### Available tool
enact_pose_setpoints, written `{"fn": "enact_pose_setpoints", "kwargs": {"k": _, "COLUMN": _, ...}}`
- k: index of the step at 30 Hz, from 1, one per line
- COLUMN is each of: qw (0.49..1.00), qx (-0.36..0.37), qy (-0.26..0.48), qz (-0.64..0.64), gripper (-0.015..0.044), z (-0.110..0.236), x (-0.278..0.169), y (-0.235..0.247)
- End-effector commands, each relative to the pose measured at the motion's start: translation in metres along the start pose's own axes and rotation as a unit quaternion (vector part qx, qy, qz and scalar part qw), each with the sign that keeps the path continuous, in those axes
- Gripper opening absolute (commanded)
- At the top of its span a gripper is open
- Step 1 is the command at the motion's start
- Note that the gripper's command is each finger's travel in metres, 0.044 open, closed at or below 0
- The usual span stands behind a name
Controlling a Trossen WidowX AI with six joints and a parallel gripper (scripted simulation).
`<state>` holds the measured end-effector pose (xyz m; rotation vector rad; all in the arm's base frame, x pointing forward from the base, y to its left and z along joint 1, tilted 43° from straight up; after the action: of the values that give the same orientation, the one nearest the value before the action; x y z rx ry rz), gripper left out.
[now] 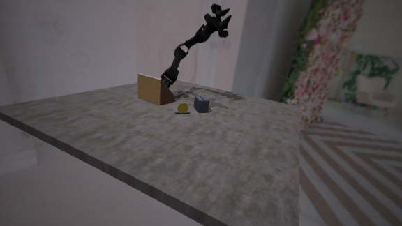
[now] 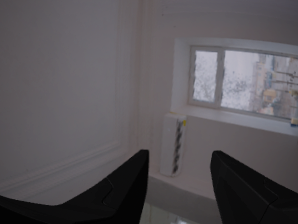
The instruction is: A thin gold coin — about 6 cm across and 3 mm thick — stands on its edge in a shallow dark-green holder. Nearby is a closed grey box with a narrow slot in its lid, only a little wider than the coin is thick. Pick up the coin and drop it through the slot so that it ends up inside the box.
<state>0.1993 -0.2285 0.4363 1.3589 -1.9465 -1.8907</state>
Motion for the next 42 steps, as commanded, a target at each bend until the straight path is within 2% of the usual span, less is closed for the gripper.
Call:
{"fn": "enact_pose_setpoints", "kwargs": {"k": 1, "qw": 0.993, "qx": -0.107, "qy": -0.031, "qz": 0.05, "gripper": 0.0161, "z": -0.022, "x": 0.024, "y": -0.044}}
{"fn": "enact_pose_setpoints", "kwargs": {"k": 8, "qw": 0.943, "qx": -0.305, "qy": -0.064, "qz": 0.115, "gripper": 0.0161, "z": -0.038, "x": 0.072, "y": -0.125}}
{"fn": "enact_pose_setpoints", "kwargs": {"k": 16, "qw": 0.831, "qx": -0.536, "qy": -0.06, "qz": 0.138, "gripper": 0.0161, "z": -0.022, "x": 0.127, "y": -0.214}}
{"fn": "enact_pose_setpoints", "kwargs": {"k": 23, "qw": 0.682, "qx": -0.725, "qy": -0.019, "qz": 0.09, "gripper": 0.0161, "z": 0.025, "x": 0.169, "y": -0.28}}
{"fn": "enact_pose_setpoints", "kwargs": {"k": 29, "qw": 0.534, "qx": -0.844, "qy": 0.044, "qz": -0.022, "gripper": 0.0161, "z": 0.076, "x": 0.189, "y": -0.318}}
{"fn": "enact_pose_setpoints", "kwargs": {"k": 32, "qw": 0.491, "qx": -0.866, "qy": 0.063, "qz": -0.066, "gripper": 0.0161, "z": 0.089, "x": 0.192, "y": -0.325}}
{"fn": "enact_pose_setpoints", "kwargs": {"k": 38, "qw": 0.491, "qx": -0.866, "qy": 0.063, "qz": -0.066, "gripper": 0.0161, "z": 0.09, "x": 0.191, "y": -0.327}}
{"fn": "enact_pose_setpoints", "kwargs": {"k": 42, "qw": 0.491, "qx": -0.866, "qy": 0.063, "qz": -0.066, "gripper": 0.0161, "z": 0.106, "x": 0.186, "y": -0.353}}
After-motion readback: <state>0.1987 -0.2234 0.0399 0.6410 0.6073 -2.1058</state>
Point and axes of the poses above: the point midway between the two fingers, 35 mm back from their tips, its own z axis back along the fingers, its own y axis across the jaws, x = y × z, the point moved 6 cm from there along z, back along the fingers, and after that the axes turned 14 degrees about z, right-handed, at the moved point
